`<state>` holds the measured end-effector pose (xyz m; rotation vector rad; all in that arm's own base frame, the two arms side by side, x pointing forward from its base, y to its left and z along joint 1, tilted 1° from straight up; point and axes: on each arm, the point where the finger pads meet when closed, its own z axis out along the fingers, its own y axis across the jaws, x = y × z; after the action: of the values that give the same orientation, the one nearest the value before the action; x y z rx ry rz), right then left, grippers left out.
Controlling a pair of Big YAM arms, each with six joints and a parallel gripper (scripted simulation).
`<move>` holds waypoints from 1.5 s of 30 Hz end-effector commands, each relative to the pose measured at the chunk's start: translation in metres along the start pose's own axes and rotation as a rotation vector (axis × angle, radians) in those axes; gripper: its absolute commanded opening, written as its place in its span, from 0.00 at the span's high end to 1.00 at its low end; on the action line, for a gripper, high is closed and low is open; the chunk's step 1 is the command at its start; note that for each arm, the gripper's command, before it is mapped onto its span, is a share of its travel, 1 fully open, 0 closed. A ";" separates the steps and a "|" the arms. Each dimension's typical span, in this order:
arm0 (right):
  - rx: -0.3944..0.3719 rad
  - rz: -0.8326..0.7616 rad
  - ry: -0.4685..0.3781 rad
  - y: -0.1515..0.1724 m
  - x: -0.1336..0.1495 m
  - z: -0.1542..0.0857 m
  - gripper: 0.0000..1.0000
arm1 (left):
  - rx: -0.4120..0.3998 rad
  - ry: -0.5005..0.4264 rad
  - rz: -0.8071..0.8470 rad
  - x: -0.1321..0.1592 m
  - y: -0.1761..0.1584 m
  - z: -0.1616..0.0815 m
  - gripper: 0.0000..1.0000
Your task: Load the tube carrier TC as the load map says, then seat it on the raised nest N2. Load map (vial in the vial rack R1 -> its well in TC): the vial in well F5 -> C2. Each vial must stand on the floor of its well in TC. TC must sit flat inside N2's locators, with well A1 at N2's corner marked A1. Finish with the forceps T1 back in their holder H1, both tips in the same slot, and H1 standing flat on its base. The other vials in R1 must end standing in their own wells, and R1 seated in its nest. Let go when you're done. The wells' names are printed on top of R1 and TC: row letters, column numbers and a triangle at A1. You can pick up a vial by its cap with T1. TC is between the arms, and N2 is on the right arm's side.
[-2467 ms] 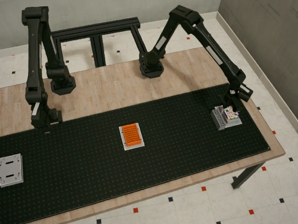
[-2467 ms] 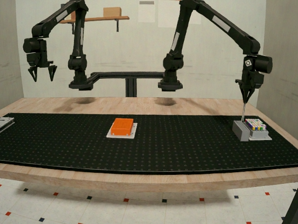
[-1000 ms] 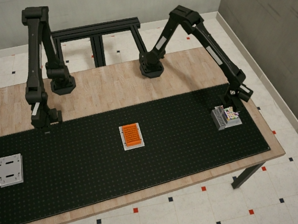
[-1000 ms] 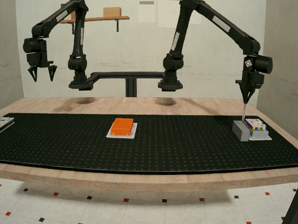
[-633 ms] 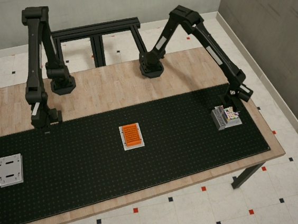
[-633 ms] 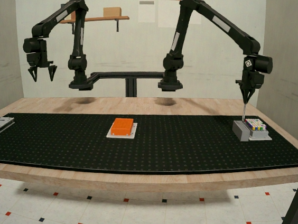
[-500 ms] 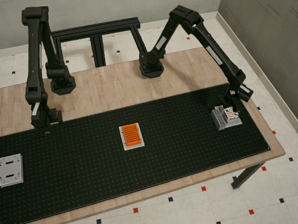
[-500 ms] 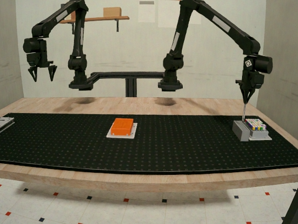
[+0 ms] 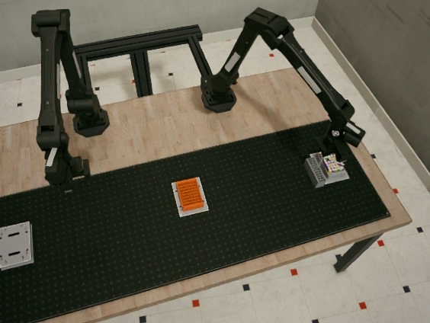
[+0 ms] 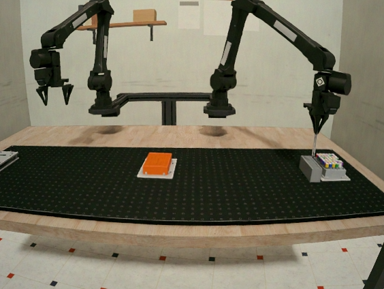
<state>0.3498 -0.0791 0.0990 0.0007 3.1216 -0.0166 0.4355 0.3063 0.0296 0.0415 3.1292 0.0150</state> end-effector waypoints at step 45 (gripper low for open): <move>-0.004 -0.008 0.014 0.000 -0.001 0.000 0.00 | -0.006 -0.023 -0.807 0.026 0.139 -0.020 0.93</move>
<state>0.3498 -0.0791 0.0990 0.0007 3.1216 -0.0166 0.4020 0.4206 0.0352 -1.0934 2.9405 -0.0036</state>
